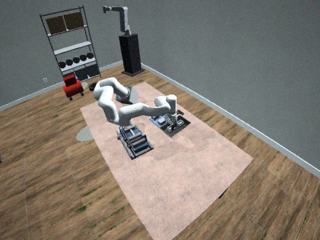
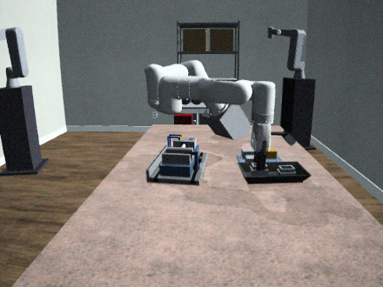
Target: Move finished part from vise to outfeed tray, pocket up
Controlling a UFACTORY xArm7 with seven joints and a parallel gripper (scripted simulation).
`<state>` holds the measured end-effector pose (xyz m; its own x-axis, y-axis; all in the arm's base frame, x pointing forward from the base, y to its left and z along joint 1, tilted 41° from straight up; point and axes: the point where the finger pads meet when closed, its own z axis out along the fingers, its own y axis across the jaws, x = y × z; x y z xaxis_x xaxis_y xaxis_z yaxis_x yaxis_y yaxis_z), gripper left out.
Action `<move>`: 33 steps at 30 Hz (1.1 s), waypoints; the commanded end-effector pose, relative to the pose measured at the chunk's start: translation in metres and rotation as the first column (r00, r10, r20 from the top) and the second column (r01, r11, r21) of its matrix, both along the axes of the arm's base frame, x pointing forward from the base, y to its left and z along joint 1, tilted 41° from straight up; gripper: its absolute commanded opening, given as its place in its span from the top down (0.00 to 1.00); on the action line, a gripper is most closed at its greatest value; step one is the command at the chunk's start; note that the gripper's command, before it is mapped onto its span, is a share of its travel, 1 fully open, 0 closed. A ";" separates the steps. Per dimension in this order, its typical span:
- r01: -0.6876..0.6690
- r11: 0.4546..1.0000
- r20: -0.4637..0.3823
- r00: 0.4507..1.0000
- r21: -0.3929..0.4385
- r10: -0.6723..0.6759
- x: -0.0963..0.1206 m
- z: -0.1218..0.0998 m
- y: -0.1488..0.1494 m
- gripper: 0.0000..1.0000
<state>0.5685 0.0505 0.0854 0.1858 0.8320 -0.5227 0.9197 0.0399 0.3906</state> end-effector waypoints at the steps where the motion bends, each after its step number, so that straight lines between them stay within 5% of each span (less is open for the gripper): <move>1: -0.004 1.000 0.003 1.000 0.002 0.004 0.001 0.001 0.001 1.00; 33: -0.004 1.000 0.003 1.000 0.002 0.004 0.005 -0.007 -0.004 1.00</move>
<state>0.5726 0.0443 0.0772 0.1860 0.8321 -0.5225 0.9196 0.0398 0.3907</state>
